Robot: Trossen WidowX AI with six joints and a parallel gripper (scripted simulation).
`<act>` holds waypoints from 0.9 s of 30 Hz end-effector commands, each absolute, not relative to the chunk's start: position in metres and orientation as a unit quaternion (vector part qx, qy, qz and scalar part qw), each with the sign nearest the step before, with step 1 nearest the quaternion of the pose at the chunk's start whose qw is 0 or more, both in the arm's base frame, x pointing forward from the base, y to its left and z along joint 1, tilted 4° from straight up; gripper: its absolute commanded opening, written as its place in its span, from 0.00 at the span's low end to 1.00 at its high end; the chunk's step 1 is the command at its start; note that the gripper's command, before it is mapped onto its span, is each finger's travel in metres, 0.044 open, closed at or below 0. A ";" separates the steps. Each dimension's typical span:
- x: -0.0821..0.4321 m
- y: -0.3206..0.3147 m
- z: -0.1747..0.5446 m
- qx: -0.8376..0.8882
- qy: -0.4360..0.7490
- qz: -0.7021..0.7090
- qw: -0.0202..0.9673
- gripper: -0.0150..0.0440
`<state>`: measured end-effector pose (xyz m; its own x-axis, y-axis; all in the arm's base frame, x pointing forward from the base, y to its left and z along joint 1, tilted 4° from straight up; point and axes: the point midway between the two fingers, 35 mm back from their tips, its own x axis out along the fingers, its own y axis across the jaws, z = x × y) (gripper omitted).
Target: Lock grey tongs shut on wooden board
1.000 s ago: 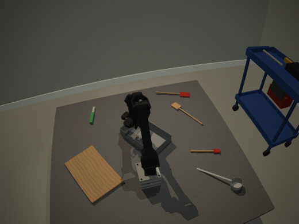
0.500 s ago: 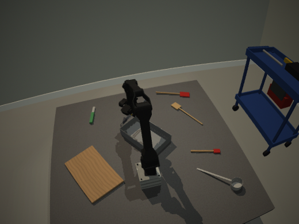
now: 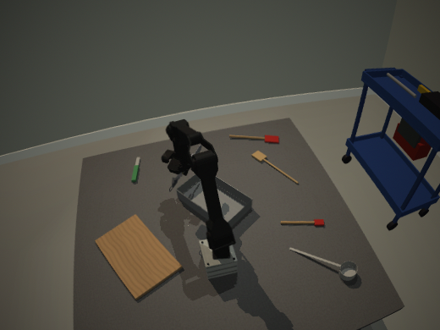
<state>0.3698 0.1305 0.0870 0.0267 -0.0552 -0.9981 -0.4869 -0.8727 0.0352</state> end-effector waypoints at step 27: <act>0.268 0.277 0.079 -0.711 -0.026 0.701 -0.053 0.00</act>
